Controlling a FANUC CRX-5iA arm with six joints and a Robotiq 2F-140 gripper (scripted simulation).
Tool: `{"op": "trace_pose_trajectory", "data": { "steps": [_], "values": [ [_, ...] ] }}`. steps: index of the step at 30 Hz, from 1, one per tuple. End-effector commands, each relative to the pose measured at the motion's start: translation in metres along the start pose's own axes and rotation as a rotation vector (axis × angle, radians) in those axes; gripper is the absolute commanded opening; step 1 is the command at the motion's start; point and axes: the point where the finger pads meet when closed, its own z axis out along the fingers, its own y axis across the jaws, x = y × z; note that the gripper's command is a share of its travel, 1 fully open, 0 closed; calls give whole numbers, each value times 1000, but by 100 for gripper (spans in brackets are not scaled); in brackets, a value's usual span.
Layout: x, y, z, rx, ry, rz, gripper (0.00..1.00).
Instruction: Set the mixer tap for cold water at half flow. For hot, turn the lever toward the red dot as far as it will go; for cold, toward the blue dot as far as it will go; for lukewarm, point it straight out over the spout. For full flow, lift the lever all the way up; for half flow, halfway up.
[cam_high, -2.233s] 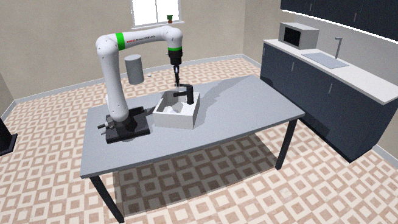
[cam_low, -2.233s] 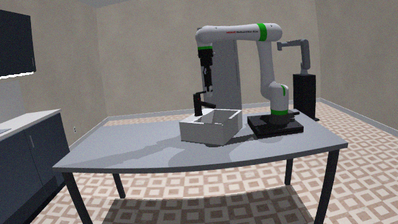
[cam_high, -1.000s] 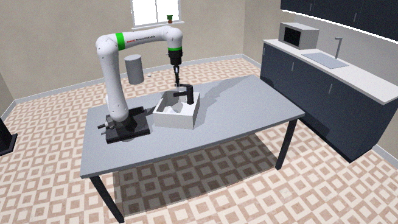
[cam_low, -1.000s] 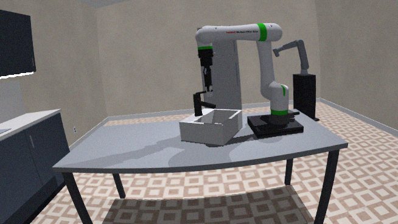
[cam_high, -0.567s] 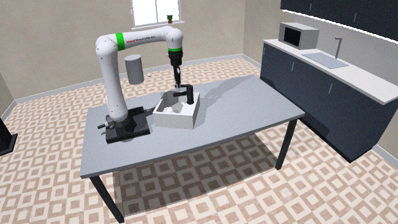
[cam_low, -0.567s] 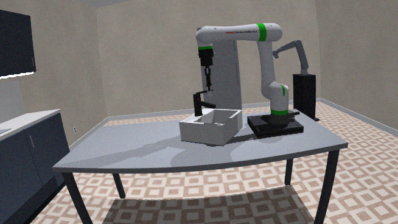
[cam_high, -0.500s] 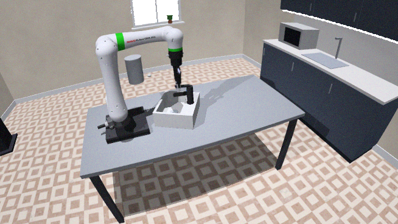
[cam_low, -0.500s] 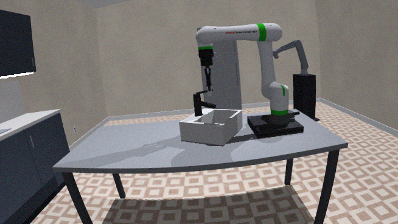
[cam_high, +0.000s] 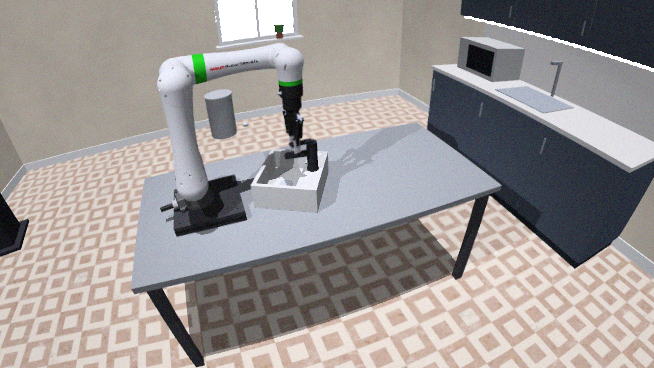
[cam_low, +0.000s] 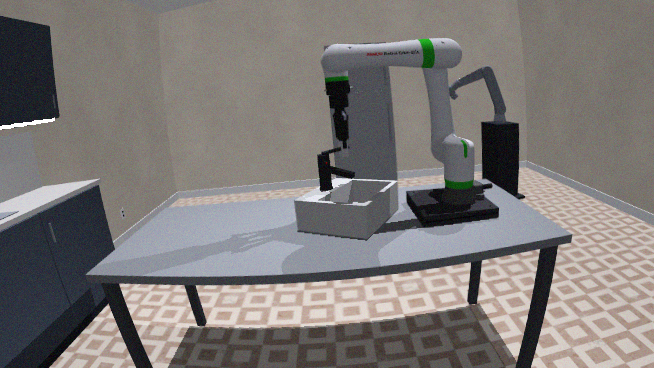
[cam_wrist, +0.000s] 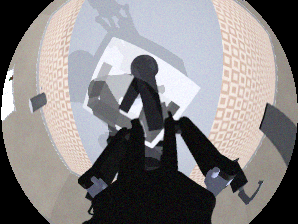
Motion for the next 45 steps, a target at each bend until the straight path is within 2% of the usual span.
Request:
{"op": "trace_pose_trajectory", "data": {
  "steps": [1, 35, 36, 45],
  "values": [
    [0, 1, 0, 0, 1, -5, 0],
    [0, 1, 0, 0, 1, -5, 0],
    [0, 1, 0, 0, 1, -5, 40],
    [0, 1, 0, 0, 1, -5, 40]
  ]
}}
